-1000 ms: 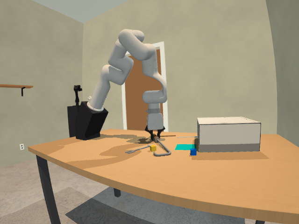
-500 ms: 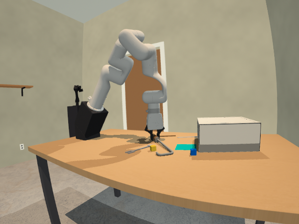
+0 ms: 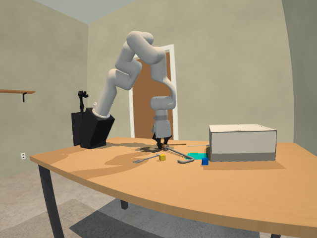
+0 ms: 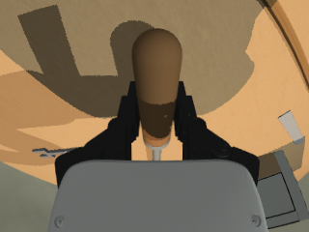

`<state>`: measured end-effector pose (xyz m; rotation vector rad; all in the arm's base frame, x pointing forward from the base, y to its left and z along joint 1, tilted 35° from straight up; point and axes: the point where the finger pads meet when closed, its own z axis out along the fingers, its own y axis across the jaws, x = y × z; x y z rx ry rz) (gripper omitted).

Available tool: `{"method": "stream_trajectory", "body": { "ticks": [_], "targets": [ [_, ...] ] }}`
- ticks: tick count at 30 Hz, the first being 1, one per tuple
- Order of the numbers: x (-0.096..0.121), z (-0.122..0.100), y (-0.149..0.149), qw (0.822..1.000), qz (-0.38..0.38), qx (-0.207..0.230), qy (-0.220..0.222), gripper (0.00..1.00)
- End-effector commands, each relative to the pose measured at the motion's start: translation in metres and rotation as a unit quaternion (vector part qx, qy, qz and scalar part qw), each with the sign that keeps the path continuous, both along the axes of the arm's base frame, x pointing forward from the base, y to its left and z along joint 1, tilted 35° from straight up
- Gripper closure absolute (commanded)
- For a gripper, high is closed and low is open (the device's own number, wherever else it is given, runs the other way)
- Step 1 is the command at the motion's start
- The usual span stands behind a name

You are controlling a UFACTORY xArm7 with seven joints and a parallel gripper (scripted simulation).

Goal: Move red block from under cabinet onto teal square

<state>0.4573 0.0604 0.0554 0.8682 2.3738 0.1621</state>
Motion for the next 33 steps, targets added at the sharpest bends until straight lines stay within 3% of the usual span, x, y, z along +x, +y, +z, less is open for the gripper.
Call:
{"method": "stream_trajectory", "body": {
  "ticks": [1, 9, 21, 33],
  "targets": [
    [-0.005, -0.003, 0.002, 0.998, 0.051, -0.036, 0.007, 1.00],
    [-0.012, -0.008, 0.003, 0.988, 0.126, -0.089, 0.015, 1.00],
    [-0.024, -0.017, 0.006, 0.951, 0.252, -0.178, 0.028, 1.00],
    [-0.029, -0.021, 0.007, 0.929, 0.301, -0.213, 0.034, 1.00]
  ]
}}
